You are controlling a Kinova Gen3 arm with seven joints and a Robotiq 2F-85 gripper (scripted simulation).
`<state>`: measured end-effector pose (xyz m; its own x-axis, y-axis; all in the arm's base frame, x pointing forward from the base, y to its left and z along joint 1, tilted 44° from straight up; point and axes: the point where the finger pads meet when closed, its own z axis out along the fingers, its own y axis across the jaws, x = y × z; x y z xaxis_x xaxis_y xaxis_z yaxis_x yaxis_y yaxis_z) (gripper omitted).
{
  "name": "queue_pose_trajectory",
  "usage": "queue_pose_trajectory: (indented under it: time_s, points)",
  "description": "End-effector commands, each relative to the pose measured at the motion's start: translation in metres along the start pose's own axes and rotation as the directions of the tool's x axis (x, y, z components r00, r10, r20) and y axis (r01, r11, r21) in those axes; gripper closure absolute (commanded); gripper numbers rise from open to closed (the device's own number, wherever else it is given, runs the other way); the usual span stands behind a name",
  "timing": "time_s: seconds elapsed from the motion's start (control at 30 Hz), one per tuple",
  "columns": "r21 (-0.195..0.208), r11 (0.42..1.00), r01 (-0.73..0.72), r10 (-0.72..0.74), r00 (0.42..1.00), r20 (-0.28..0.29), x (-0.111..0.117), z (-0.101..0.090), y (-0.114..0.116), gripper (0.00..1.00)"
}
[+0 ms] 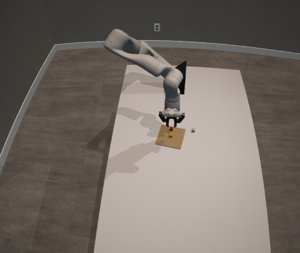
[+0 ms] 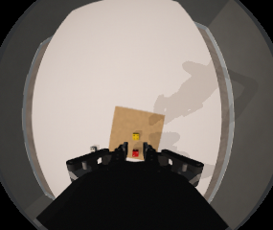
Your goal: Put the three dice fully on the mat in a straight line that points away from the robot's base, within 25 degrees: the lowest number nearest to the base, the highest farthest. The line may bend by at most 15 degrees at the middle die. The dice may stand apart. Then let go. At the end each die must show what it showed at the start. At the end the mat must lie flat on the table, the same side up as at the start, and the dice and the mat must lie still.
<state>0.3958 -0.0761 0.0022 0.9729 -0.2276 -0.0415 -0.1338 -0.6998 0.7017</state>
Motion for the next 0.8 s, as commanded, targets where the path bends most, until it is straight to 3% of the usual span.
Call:
queue_pose_trajectory:
  time_s: [0.0, 0.2, 0.23, 0.77]
  points:
    - [0.006, 1.0, -0.004, 0.004, 1.0, -0.013, 0.0036, -0.0074, -0.0005, 0.69]
    - [0.006, 1.0, -0.004, 0.004, 1.0, -0.013, 0.0035, -0.0123, -0.0004, 0.69]
    - [0.006, 1.0, -0.004, 0.004, 1.0, -0.013, 0.0035, -0.0123, -0.0004, 0.0]
    - [0.006, 1.0, -0.004, 0.004, 1.0, -0.013, 0.0035, -0.0123, -0.0004, 0.0]
